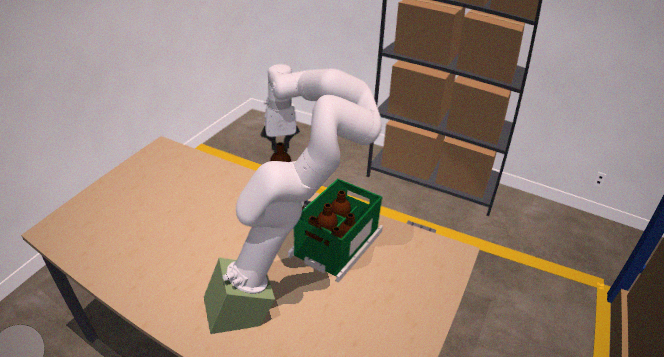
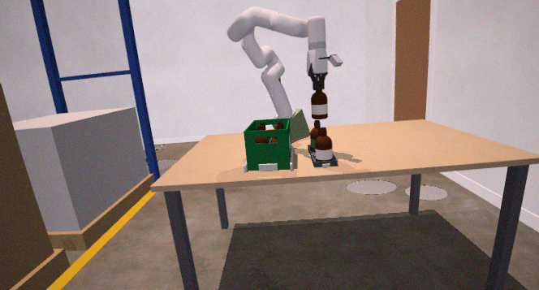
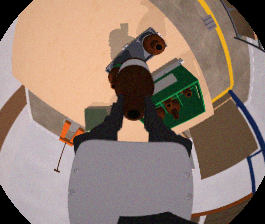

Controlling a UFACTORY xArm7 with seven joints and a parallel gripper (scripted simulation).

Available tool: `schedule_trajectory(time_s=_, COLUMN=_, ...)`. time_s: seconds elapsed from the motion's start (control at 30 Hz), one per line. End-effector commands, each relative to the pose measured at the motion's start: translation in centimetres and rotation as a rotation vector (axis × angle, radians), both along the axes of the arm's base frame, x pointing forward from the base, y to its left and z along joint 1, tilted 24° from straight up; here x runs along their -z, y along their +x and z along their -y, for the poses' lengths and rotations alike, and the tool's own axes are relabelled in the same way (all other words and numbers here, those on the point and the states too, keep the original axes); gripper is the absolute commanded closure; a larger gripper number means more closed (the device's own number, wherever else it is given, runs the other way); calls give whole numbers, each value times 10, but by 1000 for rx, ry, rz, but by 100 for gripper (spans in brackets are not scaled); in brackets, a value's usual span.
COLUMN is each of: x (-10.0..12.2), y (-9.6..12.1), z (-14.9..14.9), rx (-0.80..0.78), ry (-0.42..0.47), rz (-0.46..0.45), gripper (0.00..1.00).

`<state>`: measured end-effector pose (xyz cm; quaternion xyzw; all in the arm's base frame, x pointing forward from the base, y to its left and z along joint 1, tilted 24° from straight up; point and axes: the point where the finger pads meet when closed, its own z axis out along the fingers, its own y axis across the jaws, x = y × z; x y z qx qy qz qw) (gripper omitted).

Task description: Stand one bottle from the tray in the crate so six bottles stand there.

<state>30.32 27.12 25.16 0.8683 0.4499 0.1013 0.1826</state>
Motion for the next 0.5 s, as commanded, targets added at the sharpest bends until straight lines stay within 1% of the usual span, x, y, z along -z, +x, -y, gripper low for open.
schedule_trajectory(time_s=0.0, x=-2, y=0, z=-1, rx=-2, ry=3, rz=2, gripper=100)
schedule_trajectory(time_s=0.47, x=-4, y=2, z=4, rx=-2, ry=3, rz=2, gripper=100)
